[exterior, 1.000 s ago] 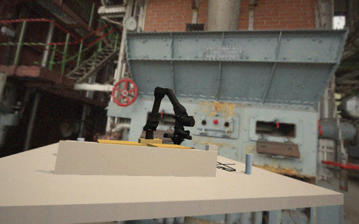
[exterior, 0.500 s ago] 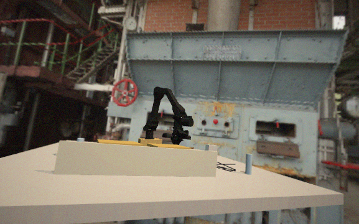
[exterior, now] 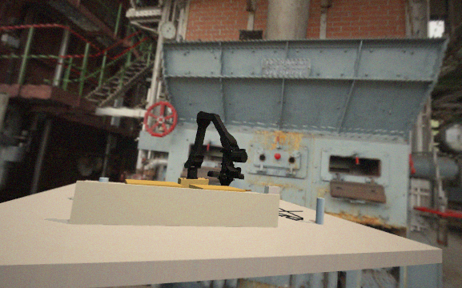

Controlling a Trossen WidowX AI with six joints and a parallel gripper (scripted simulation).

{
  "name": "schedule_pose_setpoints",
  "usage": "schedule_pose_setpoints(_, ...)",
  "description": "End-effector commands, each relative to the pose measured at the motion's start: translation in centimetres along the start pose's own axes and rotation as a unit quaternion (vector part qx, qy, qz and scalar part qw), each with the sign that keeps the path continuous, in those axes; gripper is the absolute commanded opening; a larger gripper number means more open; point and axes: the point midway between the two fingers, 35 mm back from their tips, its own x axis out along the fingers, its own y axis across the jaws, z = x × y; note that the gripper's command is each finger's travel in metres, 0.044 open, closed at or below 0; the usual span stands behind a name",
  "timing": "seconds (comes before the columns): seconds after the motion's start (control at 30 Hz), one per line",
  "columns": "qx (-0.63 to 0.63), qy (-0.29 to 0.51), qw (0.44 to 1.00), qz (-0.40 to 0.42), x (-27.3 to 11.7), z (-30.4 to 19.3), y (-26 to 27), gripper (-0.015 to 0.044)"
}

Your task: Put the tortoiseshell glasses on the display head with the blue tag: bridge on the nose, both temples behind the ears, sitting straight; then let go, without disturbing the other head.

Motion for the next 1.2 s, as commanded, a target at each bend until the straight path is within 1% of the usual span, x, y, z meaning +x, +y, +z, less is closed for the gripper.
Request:
schedule_pose_setpoints(0.0, -0.003, 0.000, 1.000, 0.000, 0.0, -0.4, -0.2, 0.0000)
schedule_pose_setpoints(1.17, -0.003, 0.001, 1.000, 0.000, 0.0, -2.3, -0.9, 0.0000)
